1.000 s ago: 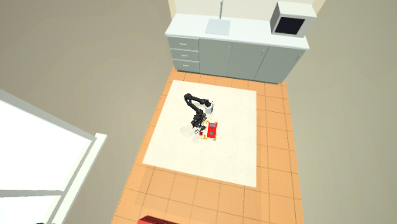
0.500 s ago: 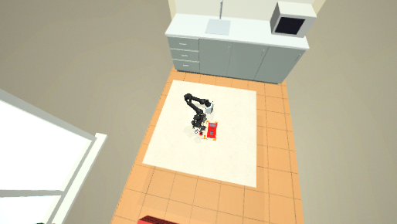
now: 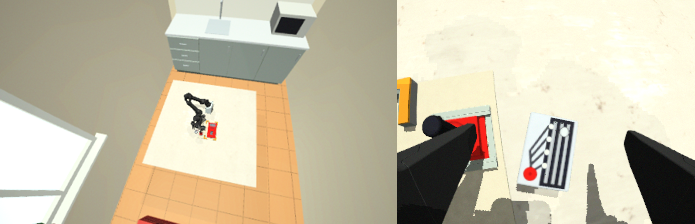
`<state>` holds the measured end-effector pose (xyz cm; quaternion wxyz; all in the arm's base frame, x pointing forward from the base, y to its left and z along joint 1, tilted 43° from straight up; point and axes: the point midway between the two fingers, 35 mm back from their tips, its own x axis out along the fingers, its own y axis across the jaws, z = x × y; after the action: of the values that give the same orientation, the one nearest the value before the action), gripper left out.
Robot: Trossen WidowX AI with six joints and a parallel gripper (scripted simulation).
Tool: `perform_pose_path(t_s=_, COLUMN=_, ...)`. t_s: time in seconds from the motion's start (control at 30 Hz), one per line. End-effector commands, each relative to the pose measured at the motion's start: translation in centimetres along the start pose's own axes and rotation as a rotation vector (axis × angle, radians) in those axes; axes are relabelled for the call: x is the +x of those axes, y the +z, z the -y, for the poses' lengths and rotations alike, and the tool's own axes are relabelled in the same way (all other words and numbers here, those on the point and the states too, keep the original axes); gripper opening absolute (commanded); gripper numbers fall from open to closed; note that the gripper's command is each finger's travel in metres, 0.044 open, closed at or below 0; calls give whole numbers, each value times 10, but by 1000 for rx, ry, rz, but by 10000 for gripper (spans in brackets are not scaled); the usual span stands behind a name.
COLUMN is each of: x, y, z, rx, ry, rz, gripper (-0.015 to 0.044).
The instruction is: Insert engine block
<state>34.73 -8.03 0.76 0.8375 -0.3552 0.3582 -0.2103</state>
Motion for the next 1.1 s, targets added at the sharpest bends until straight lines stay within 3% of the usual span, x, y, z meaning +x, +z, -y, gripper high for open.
perform_pose_path(t_s=0.0, x=6, y=9, z=10, rx=-43, ry=-7, rz=1, gripper=440)
perform_pose_path(t_s=0.27, x=14, y=18, z=17, rx=-173, ry=5, rz=-21, gripper=440)
perform_pose_path(t_s=1.07, x=23, y=27, z=-6, rx=-944, ry=200, rz=-143, gripper=440)
